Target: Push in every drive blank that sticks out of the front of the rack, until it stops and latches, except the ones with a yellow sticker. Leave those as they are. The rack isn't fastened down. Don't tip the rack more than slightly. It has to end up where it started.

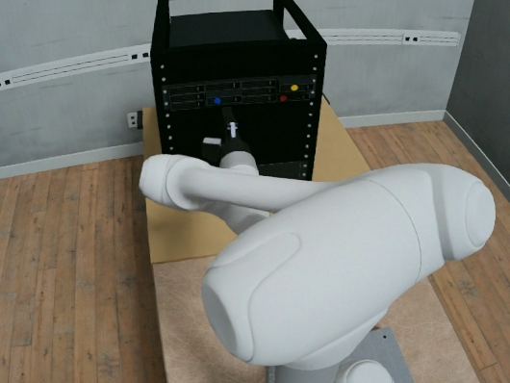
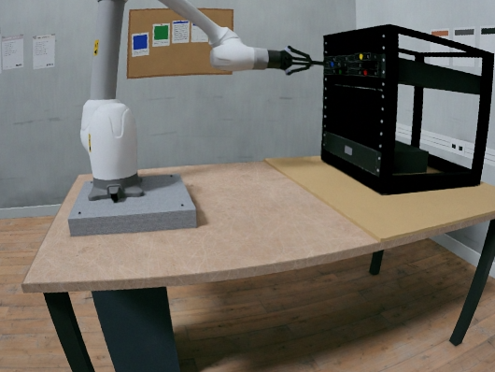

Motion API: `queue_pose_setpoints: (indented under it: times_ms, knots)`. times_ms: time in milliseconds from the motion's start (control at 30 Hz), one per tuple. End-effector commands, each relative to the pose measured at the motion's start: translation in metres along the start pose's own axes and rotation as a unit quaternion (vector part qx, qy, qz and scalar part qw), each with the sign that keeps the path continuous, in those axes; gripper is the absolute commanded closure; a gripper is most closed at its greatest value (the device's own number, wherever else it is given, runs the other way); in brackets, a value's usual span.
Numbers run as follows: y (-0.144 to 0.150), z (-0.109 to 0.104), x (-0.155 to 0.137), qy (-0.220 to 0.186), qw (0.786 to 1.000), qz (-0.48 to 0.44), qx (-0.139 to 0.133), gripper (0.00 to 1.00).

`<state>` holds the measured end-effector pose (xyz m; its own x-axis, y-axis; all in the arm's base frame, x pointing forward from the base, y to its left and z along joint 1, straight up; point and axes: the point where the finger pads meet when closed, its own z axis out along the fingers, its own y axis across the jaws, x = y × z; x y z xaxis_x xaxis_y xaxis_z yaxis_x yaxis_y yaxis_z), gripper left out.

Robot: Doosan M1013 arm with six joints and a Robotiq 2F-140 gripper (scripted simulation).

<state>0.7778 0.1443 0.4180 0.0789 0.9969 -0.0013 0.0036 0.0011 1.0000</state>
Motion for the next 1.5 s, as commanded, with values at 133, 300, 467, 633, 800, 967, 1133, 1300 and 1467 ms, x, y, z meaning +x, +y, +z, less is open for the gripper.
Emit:
queue_pose_setpoints:
  times_ms: [133,300,467,633,800,967,1133,1300,1467]
  knots:
    - [0.004,0.034,0.001,0.000,1.000,0.000,-0.001,0.90]
    - [0.004,0.034,0.001,0.000,1.000,0.000,-0.001,0.90]
    - [0.004,0.034,0.001,0.000,1.000,0.000,-0.001,0.90]
    - [0.004,0.034,0.001,0.000,1.000,0.000,-0.001,0.90]
    - [0.004,0.034,0.001,0.000,1.000,0.000,-0.001,0.90]
    - [0.004,0.034,0.001,0.000,1.000,0.000,-0.001,0.90]
    - [0.004,0.034,0.001,0.000,1.000,0.000,-0.001,0.90]
    - [0.004,0.034,0.001,0.000,1.000,0.000,-0.001,0.90]
    - [0.004,0.034,0.001,0.000,1.000,0.000,-0.001,0.90]
